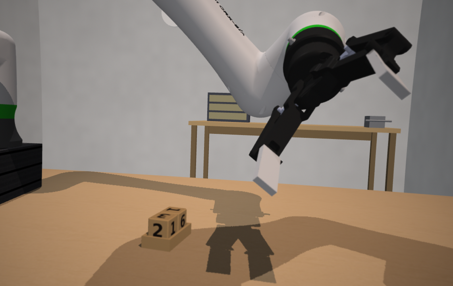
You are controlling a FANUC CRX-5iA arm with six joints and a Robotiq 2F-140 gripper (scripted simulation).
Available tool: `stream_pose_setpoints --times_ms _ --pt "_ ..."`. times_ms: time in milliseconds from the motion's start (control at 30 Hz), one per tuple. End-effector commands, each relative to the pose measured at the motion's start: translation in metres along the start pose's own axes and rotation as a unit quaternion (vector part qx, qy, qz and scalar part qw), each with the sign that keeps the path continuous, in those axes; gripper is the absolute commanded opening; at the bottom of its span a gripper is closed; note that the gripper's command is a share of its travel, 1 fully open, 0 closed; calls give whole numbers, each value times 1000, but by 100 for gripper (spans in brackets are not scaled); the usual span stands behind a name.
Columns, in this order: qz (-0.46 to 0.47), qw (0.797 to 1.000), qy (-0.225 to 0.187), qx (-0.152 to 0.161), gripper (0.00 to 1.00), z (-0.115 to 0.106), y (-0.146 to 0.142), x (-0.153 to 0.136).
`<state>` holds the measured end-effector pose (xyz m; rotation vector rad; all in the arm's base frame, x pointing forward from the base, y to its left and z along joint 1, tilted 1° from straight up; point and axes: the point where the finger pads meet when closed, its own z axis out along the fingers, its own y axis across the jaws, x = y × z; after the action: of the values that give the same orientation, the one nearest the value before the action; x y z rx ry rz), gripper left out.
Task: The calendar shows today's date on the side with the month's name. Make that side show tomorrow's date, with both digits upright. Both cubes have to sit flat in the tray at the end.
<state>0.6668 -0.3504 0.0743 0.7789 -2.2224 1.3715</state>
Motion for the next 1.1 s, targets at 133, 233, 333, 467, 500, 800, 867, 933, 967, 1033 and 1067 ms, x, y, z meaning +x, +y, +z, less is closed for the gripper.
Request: stream_pose_setpoints --times_ms 133,233,333,467,500,800,867,933,967,1033,1067 --pt "72 990 -18 -120 100 15 41 54" --pt "104 980 -29 -168 100 15 62 71" --pt "135 966 -41 -215 100 11 82 84" --pt "157 955 -51 -247 100 6 96 92" --pt "166 949 -55 -261 100 3 102 94" --pt "258 877 -108 -391 100 -42 156 110" --pt "270 864 -117 -408 100 -50 162 110" --pt "289 843 -131 -434 100 -65 170 110" --pt "300 830 -139 -449 100 -74 174 110" --pt "300 830 -139 -449 100 -74 174 110" --pt "305 824 -143 -456 100 -79 176 110"
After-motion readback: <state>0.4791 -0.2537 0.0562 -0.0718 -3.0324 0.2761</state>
